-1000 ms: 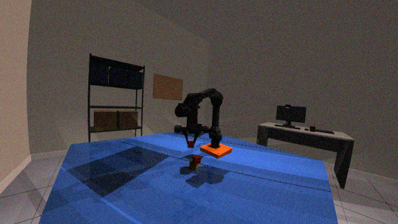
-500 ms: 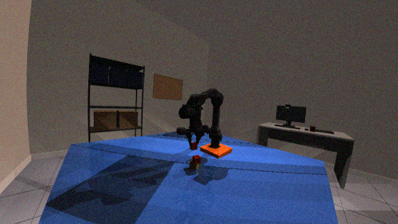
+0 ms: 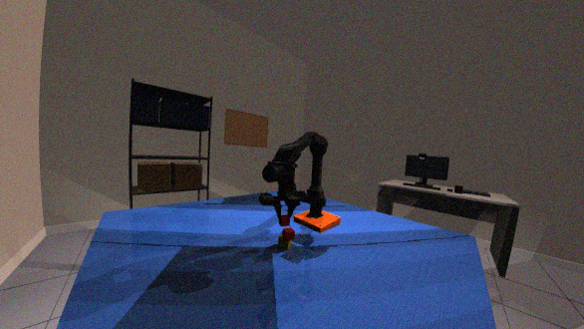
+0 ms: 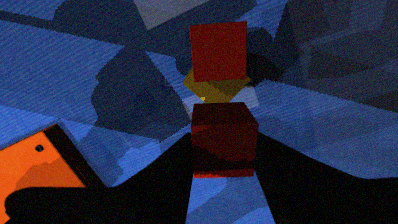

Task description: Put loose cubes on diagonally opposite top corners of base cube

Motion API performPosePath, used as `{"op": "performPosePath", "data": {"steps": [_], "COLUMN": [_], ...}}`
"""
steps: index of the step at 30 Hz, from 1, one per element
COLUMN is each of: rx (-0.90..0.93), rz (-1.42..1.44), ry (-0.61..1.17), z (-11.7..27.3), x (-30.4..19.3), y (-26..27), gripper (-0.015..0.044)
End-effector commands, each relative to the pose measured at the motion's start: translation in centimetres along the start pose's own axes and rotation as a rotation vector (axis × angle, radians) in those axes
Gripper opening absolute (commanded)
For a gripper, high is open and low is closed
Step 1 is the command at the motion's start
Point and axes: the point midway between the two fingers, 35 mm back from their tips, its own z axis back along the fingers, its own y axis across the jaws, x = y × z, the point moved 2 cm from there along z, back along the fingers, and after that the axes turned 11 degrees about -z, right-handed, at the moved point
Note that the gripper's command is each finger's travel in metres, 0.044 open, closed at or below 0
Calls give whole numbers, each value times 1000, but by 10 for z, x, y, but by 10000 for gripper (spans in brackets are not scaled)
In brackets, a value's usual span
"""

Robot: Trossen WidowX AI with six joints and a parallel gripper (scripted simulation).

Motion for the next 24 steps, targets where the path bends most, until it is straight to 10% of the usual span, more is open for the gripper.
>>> {"op": "performPosePath", "data": {"steps": [1, 24], "rx": [-1, -2], "rz": [7, 1], "ry": [2, 2], "z": [-1, -29], "x": [0, 1], "y": [0, -2], "gripper": [105, 105]}}
